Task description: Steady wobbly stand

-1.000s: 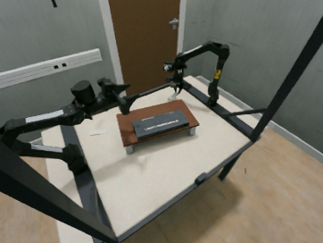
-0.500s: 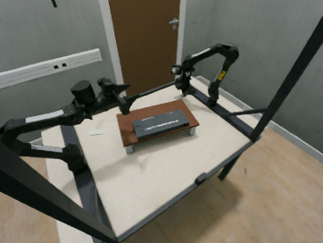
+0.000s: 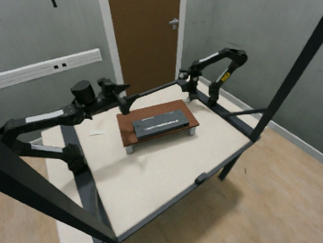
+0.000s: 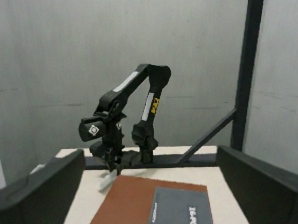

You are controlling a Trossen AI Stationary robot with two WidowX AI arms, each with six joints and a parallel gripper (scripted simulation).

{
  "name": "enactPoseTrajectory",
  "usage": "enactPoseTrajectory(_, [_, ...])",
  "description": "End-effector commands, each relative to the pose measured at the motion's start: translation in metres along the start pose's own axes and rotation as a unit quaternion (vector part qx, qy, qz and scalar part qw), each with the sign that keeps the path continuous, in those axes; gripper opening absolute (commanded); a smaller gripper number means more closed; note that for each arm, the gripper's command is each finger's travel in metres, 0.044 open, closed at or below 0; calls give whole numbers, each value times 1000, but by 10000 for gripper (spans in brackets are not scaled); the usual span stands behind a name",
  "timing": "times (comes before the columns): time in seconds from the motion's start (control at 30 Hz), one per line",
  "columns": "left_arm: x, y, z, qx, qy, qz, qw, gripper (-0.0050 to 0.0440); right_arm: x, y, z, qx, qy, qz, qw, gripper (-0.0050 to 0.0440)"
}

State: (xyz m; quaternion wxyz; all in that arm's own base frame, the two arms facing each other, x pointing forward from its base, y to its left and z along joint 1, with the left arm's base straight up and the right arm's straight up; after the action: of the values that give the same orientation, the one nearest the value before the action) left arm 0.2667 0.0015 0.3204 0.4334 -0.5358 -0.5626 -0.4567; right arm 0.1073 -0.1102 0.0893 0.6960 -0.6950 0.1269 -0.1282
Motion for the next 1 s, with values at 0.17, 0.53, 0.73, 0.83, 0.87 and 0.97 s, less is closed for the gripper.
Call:
enactPoseTrajectory(0.17, [16, -3, -3, -5, 2, -23, 1000, 400, -9, 6, 21, -11, 64, -18, 998, -50])
enactPoseTrajectory(0.53, [16, -3, -3, -5, 2, -23, 1000, 400, -1, 4, 36, -8, -8, -14, 1000, -50])
enactPoseTrajectory(0.73, [16, -3, -3, -5, 2, -23, 1000, 400, -3, 8, 46, 1, -37, -8, 999, -50])
enactPoseTrajectory(0.83, [16, -3, -3, -5, 2, -23, 1000, 400, 2, 5, 50, 0, -52, -15, 999, -50])
enactPoseTrajectory(0.87, [16, -3, -3, -5, 2, -23, 1000, 400, 2, 5, 51, 1, -57, -15, 998, -50])
enactPoseTrajectory(0.97, [16, -3, -3, -5, 2, -23, 1000, 400, 1, 6, 55, 2, -71, -13, 997, -50])
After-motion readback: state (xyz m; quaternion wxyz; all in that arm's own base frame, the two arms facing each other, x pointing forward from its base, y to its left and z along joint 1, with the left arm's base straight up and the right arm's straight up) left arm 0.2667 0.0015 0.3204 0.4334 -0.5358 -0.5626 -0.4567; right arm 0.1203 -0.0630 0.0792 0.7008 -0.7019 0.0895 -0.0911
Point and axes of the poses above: on each arm, the point midway between the two fingers, 35 mm back from their tips, its own y axis out along the fingers, its own z axis across the jaws, x = y × z, the point moved 5 cm from there along -y, back along the fingers, and after that the axes turned 12 degrees about -y, right-handed, at the moved point
